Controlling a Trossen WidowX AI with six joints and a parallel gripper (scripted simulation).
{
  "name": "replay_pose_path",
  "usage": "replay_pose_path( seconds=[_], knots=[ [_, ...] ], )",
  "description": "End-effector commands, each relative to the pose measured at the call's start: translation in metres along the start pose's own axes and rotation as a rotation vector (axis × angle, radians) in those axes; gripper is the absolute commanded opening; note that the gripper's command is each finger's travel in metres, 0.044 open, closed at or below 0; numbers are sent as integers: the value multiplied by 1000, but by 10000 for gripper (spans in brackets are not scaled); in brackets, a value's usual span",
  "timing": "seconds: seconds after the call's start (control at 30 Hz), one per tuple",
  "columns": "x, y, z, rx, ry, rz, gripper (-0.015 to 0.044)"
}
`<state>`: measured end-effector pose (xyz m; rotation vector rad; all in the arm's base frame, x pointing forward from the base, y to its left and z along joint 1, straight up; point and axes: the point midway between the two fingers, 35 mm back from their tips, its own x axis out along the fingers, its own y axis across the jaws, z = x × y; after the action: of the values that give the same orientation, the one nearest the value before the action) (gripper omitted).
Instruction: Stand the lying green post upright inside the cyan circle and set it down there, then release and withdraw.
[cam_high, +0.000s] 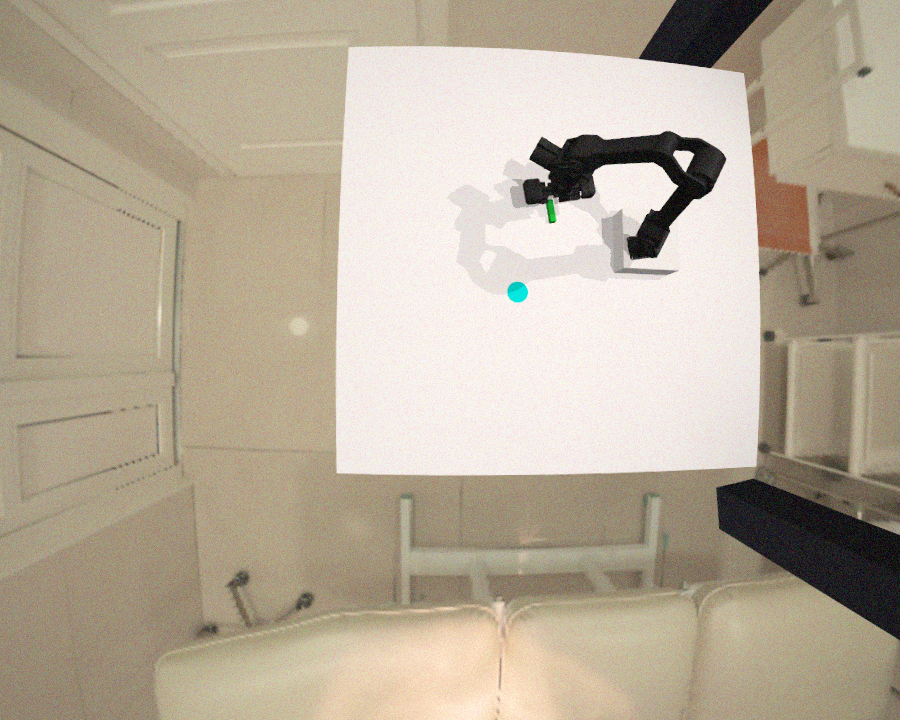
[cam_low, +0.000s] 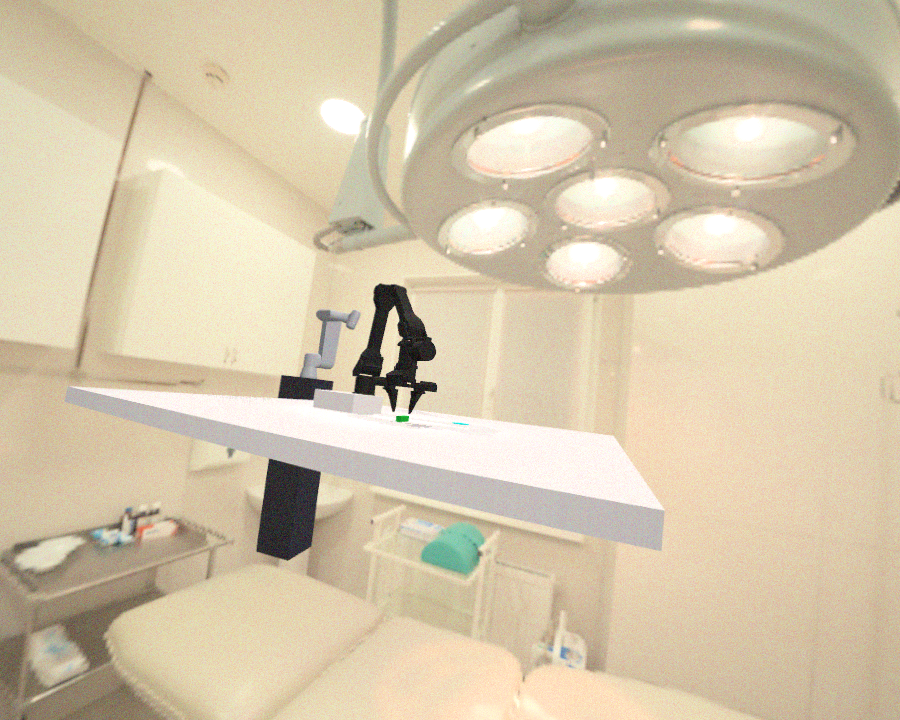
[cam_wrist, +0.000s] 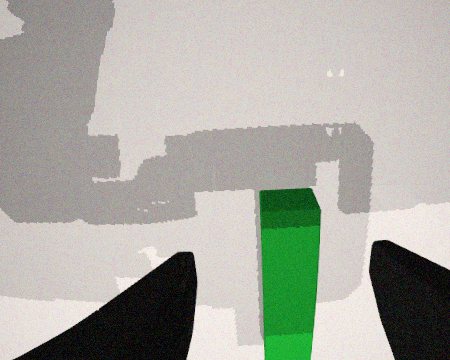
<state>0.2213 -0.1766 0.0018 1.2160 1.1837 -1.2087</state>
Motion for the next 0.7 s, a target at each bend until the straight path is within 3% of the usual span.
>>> replay_pose_path(
  seconds=[0.0,0.03,0.3,0.67],
  knots=[
    [18,-3,-2,3,-2,-3,233],
    [18,-3,-2,3,-2,-3,233],
    [18,-3,-2,3,-2,-3,23],
    [-1,0,0,3,-3,-3,23]
  ],
)
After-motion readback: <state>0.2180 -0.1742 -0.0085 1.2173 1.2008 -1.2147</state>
